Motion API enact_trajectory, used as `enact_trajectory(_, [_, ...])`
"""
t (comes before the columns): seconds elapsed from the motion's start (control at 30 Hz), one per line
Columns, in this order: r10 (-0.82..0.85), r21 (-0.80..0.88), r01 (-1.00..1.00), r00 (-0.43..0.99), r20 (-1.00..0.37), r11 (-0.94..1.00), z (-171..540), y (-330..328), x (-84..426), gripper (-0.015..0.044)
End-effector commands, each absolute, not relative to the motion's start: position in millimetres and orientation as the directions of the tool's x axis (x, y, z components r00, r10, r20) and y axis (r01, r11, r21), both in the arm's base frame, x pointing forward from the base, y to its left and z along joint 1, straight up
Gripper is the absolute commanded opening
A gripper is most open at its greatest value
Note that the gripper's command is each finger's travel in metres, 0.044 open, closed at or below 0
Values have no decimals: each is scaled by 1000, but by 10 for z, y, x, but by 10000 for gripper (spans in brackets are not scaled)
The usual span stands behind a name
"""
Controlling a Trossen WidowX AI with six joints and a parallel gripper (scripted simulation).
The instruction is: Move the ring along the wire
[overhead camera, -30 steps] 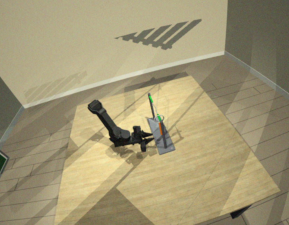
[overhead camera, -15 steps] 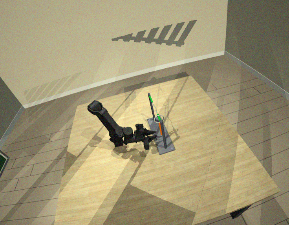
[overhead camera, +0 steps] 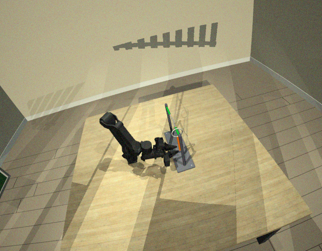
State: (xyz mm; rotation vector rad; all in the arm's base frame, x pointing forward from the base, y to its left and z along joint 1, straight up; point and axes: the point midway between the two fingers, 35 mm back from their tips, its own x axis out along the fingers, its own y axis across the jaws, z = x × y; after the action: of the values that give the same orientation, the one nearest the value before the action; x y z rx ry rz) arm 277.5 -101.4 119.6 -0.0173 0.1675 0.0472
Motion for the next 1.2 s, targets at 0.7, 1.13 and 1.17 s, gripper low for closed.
enact_trajectory(0.7, [44,-13,-47,987,-158,999,1137,-979,3154,160])
enact_trajectory(1.13, [44,-12,-47,987,-155,999,1110,-958,3236,160])
enact_trajectory(1.17, [44,-12,-47,987,-155,999,1110,-958,3236,160])
